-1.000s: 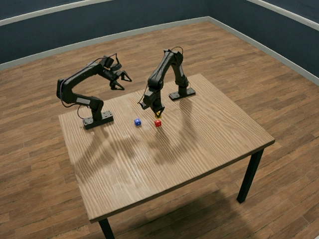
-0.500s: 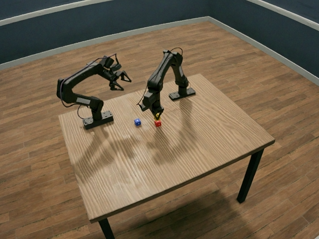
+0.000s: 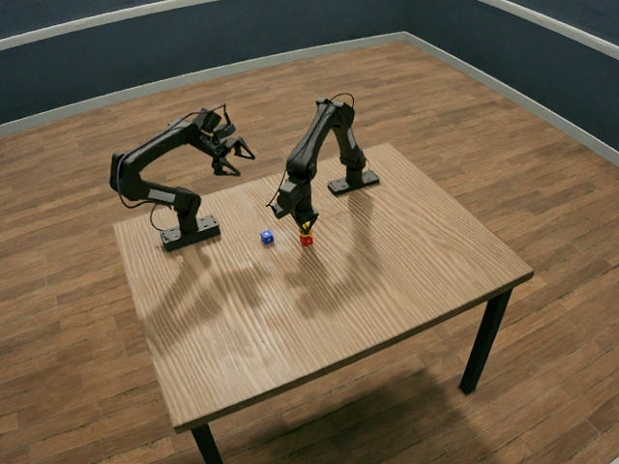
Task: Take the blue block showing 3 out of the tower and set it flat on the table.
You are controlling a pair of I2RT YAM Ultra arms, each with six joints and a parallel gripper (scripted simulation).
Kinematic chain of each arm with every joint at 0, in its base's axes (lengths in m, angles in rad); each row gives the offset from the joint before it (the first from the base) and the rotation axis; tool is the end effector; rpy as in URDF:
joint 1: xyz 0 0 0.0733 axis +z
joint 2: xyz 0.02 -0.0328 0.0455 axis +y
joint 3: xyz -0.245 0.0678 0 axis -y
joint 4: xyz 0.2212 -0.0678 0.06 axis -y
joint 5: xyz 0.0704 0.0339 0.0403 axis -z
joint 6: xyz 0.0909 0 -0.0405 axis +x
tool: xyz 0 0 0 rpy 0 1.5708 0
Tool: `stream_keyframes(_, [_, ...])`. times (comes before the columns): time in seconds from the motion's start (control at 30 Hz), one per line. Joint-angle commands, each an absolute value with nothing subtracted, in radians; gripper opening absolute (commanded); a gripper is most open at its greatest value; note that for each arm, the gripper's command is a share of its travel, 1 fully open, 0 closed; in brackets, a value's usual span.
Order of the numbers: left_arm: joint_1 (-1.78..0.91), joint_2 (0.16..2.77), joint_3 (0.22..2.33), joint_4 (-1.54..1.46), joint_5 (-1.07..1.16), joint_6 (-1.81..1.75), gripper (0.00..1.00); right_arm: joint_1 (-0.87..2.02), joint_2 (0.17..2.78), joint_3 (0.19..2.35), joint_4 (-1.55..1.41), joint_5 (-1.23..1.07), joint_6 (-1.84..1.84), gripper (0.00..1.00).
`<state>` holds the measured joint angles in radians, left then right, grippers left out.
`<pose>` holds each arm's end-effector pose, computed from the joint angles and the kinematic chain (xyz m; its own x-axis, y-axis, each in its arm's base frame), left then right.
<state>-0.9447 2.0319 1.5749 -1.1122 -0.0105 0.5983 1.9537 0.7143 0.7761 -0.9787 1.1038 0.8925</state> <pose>0.2091 -0.2857 0.1332 -0.0278 0.9996 0.0046 0.9996 0.0278 0.0096 0.0296 0.1408 0.2644 -0.2971 -0.2006 -0.9335 -0.6203 0.7839 0.0289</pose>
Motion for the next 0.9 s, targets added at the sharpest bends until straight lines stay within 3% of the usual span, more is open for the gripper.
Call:
stream_keyframes(0.0, [-0.946,2.014,1.554,-1.091,-0.010,0.598,0.27,1.964,0.724,0.808,-0.989,1.127,0.901,1.00])
stream_keyframes(0.87, [-0.946,2.038,1.518,-1.047,-0.010,0.598,0.27,1.965,0.724,0.808,-0.989,1.127,0.901,1.00])
